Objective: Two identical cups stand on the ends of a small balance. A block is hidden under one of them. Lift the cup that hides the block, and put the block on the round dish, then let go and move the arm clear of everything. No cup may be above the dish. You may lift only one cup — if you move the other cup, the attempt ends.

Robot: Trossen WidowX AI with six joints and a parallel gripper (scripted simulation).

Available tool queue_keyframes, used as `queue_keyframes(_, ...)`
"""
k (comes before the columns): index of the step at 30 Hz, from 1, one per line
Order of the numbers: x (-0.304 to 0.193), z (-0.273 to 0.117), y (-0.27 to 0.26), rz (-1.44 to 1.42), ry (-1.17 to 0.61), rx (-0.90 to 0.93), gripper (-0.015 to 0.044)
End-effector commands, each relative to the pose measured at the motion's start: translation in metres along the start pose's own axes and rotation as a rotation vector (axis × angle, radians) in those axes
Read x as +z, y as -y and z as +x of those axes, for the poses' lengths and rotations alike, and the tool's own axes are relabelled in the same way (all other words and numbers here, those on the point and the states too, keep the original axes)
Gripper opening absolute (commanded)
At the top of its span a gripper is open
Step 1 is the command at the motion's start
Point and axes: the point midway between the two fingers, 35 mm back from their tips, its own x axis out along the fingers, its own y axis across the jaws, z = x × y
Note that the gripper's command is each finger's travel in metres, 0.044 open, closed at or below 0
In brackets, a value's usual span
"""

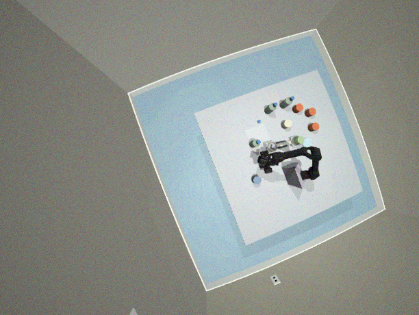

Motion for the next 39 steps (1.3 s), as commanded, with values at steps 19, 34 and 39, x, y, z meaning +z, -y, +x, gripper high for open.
queue_keyframes(19, 0.000, -0.054, 0.000, -0.005, 0.000, -0.003, 0.0440)
queue_keyframes(34, -0.039, -0.088, 0.063, 0.253, 0.019, -0.001, 0.0260)
queue_keyframes(39, -0.063, -0.099, 0.088, 0.352, 0.020, -0.001, 0.0260)
